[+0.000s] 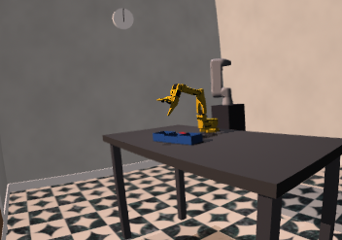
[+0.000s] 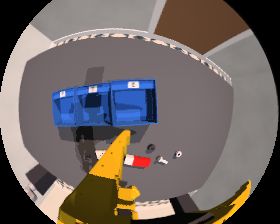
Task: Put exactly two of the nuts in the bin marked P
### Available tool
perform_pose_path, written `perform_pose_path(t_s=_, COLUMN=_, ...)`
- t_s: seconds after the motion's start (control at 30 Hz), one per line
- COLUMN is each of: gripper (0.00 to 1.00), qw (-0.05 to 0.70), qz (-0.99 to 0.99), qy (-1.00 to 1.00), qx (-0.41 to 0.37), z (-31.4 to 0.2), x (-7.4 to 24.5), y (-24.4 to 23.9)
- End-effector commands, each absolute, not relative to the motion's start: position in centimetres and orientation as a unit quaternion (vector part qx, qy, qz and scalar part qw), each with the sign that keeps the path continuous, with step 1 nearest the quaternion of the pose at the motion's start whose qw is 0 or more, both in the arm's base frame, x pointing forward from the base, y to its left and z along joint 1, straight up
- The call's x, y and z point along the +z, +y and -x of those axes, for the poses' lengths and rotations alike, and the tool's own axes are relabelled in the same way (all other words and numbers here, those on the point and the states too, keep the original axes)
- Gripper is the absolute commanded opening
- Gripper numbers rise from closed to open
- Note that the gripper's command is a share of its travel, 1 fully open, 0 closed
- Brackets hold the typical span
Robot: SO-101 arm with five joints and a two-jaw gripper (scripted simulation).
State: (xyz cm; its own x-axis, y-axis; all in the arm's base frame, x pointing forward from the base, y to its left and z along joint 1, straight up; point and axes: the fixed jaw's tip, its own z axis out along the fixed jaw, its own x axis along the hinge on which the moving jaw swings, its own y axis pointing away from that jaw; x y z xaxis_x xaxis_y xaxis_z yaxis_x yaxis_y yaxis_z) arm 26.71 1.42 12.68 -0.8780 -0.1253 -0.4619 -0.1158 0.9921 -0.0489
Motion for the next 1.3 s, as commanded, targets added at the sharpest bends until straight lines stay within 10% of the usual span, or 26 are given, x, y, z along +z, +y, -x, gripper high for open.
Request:
perform_pose_path(t_s=0.0, gripper=1.00, qw=0.284, qz=0.075, qy=0.956, qx=-0.011, z=-28.5, x=14.0, y=1.9)
perform_pose_path(t_s=1.27, gripper=1.00, qw=0.336, qz=0.096, qy=0.937, qx=-0.012, z=-31.9, x=14.1, y=2.9)
